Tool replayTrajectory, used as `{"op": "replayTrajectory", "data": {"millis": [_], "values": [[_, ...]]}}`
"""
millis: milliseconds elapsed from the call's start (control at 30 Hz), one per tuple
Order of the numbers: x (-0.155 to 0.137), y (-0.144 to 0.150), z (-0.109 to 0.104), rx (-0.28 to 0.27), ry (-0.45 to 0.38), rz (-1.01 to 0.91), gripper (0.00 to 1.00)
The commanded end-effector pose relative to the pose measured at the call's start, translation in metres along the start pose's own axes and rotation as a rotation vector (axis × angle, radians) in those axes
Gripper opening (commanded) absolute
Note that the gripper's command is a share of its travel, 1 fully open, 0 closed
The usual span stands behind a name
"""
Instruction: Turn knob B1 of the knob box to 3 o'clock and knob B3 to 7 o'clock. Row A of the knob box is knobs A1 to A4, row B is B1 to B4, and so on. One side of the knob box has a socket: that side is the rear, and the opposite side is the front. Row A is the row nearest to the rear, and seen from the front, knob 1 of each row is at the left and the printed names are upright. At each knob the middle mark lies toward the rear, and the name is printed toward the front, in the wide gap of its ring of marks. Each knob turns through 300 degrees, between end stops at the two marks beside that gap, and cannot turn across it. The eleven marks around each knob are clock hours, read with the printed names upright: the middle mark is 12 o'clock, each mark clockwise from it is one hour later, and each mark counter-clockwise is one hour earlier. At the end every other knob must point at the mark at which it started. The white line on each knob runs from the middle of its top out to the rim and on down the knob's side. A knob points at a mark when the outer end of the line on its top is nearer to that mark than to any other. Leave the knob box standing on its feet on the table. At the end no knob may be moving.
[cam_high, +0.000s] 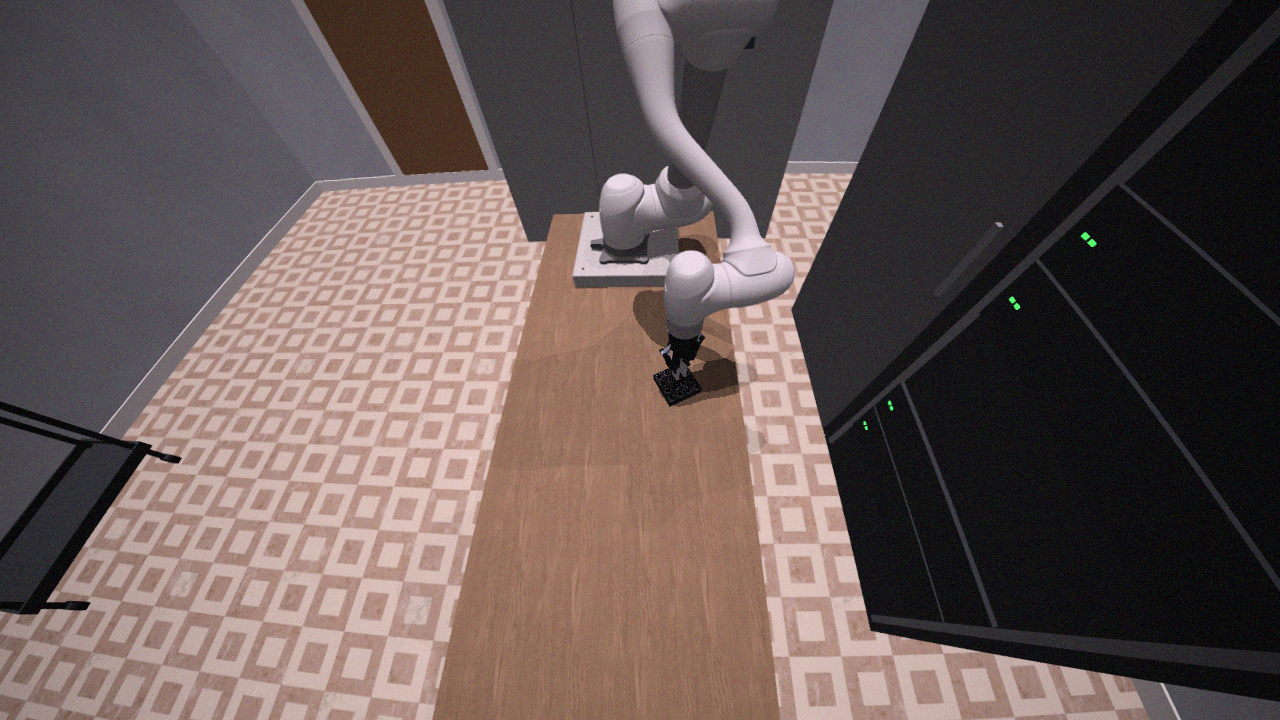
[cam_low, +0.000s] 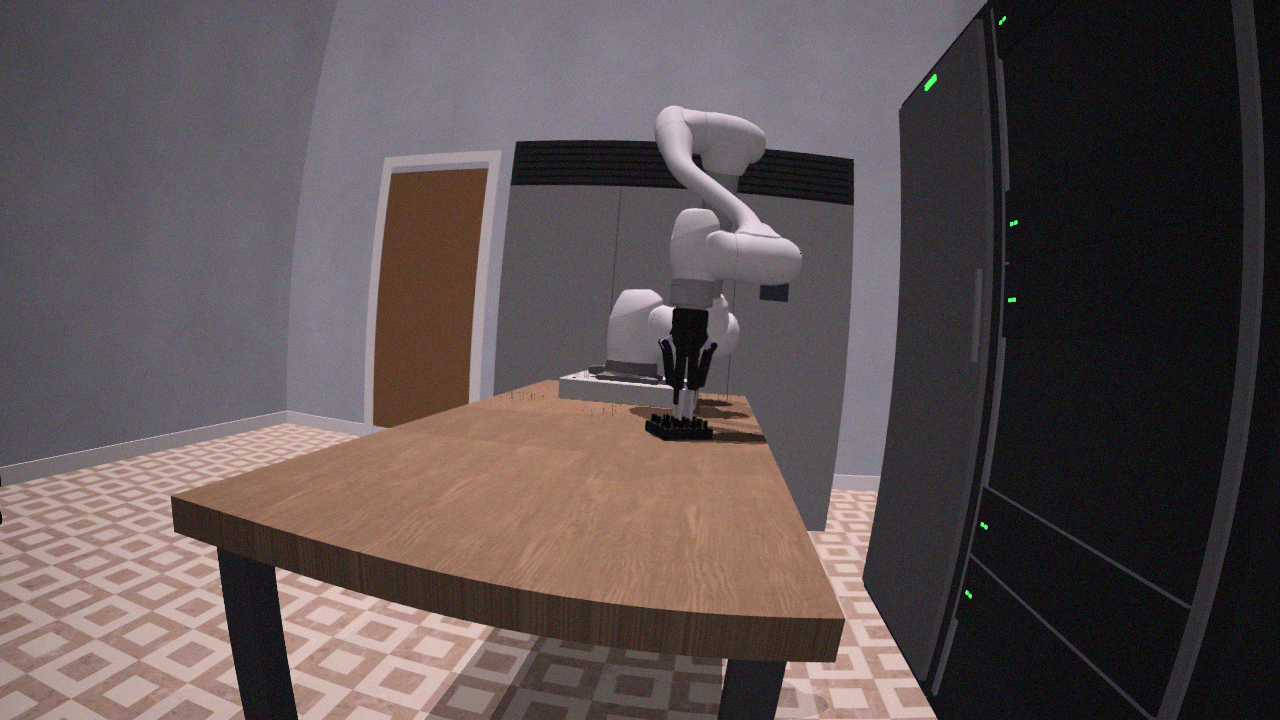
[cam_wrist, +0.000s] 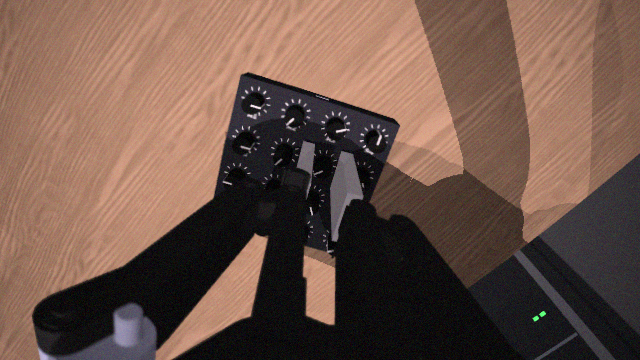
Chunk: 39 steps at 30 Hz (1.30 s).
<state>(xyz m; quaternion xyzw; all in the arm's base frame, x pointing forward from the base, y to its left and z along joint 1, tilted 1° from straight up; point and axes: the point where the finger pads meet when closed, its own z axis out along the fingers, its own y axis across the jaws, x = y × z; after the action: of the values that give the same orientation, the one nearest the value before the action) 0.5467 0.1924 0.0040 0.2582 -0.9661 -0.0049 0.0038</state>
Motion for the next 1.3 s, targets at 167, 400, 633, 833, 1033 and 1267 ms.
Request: {"op": "replayTrajectory", "data": {"millis": [167, 400, 633, 833, 1033, 1267], "values": [[0.000, 0.000, 0.000, 0.000, 0.000, 0.000, 0.12], [0.000, 0.000, 0.000, 0.000, 0.000, 0.000, 0.12], [0.000, 0.000, -0.001, 0.000, 0.000, 0.000, 0.12], [0.000, 0.000, -0.006, 0.000, 0.000, 0.000, 0.12], [0.000, 0.000, -0.022, 0.000, 0.000, 0.000, 0.12], [0.000, 0.000, -0.036, 0.000, 0.000, 0.000, 0.12]]}}
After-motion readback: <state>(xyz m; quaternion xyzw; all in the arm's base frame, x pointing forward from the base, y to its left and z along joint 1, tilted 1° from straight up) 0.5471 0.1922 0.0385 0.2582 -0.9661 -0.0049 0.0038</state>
